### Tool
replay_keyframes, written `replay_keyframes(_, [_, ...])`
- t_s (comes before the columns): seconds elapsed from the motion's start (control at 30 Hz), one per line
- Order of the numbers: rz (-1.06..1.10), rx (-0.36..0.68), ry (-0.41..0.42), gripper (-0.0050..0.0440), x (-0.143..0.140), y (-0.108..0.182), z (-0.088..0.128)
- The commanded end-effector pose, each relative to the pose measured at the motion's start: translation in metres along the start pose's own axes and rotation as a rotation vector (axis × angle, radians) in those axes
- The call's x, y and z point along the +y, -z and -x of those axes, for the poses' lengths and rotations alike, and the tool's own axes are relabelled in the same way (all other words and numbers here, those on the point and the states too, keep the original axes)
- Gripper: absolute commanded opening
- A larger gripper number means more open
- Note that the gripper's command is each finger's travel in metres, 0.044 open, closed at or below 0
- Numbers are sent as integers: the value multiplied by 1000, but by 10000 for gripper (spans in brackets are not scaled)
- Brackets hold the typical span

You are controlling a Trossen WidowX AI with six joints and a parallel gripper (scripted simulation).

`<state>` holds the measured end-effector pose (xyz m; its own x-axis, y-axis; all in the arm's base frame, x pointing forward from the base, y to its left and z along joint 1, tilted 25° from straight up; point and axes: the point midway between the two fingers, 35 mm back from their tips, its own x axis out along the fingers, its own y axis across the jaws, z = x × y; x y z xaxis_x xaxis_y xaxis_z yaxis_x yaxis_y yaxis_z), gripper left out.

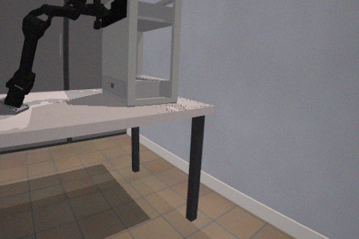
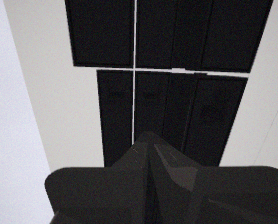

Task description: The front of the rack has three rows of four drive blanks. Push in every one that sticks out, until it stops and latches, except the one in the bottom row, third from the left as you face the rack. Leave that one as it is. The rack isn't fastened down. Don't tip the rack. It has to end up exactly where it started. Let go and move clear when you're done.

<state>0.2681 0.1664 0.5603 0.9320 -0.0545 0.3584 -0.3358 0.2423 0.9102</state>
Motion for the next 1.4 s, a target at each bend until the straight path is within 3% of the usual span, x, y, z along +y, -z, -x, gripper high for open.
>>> replay_keyframes(0.0, [-29, -13, -30, 0, 12, -10, -3])
replay_keyframes(0.6, [-29, -13, -30, 0, 12, -10, 1])
replay_keyframes(0.83, [-29, -13, -30, 0, 11, -10, 17])
replay_keyframes(1.2, [-29, -13, -30, 0, 9, -10, 67])
replay_keyframes(1.37, [-29, -13, -30, 0, 9, -10, 76])
